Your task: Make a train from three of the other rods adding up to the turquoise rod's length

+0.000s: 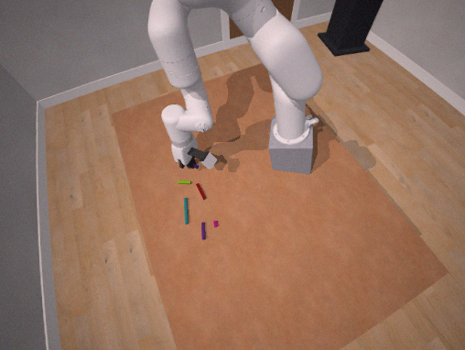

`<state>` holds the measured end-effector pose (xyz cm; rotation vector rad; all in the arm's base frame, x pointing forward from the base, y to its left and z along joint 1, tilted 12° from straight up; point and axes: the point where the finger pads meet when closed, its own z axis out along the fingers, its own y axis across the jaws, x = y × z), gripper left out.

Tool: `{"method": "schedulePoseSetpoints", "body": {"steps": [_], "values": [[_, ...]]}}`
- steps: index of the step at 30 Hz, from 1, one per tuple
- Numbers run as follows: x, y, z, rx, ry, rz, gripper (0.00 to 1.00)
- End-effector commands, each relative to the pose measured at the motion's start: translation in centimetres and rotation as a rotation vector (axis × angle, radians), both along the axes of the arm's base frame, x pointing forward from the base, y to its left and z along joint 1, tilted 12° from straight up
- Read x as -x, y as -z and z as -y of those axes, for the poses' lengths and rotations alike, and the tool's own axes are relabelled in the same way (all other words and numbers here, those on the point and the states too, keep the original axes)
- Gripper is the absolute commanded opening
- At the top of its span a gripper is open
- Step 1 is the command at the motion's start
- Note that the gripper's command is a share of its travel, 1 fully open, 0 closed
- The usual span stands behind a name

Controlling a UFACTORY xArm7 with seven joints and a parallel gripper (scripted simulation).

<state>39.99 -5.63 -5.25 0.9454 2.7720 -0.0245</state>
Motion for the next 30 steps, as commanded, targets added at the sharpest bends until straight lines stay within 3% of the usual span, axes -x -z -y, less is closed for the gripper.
{"method": "schedulePoseSetpoints", "body": {"steps": [1,5,18,30], "values": [[-0.10,-0.08,0.00,0.000,0.000,0.003,0.04],[-0.10,-0.08,0.00,0.000,0.000,0.003,0.04],[-0.10,-0.08,0.00,0.000,0.000,0.003,0.24],[-0.09,-0.12,0.00,0.000,0.000,0.003,0.24]]}}
